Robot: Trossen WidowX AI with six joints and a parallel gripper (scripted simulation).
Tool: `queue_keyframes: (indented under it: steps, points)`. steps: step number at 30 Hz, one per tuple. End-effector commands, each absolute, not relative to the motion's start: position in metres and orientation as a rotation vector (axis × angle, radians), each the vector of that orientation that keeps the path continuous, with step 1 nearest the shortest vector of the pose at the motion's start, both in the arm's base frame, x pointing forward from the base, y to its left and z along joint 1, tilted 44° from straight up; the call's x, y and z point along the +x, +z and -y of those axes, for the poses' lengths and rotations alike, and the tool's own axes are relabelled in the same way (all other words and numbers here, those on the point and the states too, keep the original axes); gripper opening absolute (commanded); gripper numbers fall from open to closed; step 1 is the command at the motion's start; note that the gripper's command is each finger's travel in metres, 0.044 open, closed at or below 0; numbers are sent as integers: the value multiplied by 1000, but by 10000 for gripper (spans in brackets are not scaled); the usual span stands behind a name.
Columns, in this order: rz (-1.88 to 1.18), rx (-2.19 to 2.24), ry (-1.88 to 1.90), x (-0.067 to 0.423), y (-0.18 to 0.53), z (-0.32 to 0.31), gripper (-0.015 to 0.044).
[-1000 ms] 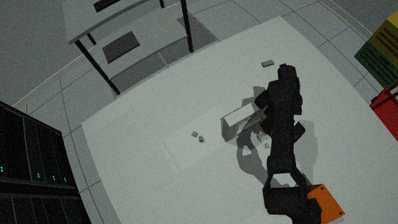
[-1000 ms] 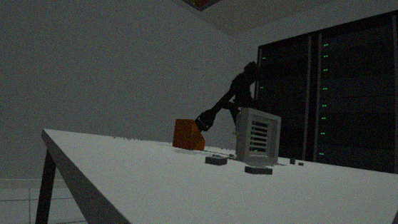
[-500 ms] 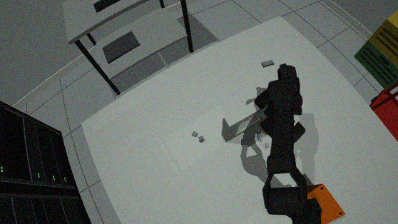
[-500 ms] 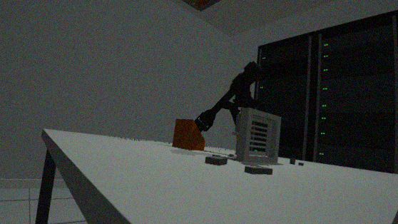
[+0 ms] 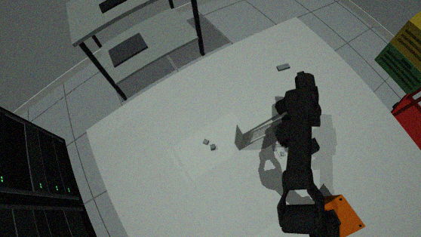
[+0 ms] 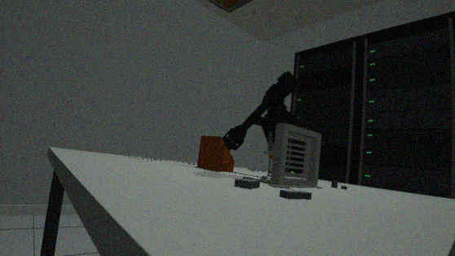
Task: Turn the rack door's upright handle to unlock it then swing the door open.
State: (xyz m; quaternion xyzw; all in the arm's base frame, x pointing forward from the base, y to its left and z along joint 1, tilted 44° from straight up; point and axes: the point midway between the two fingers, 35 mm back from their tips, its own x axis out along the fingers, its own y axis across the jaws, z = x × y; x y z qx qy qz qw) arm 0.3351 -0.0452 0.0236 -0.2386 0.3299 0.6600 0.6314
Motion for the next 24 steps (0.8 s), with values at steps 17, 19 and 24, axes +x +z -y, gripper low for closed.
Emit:
queue_keyframes:
  steps: [17,19,24]
  points:
    - [-1043,-220,1294,305,40,31,20]
    - [-1066,-191,1274,302,42,29,20]
    - [-1121,-123,1223,294,49,23,20]
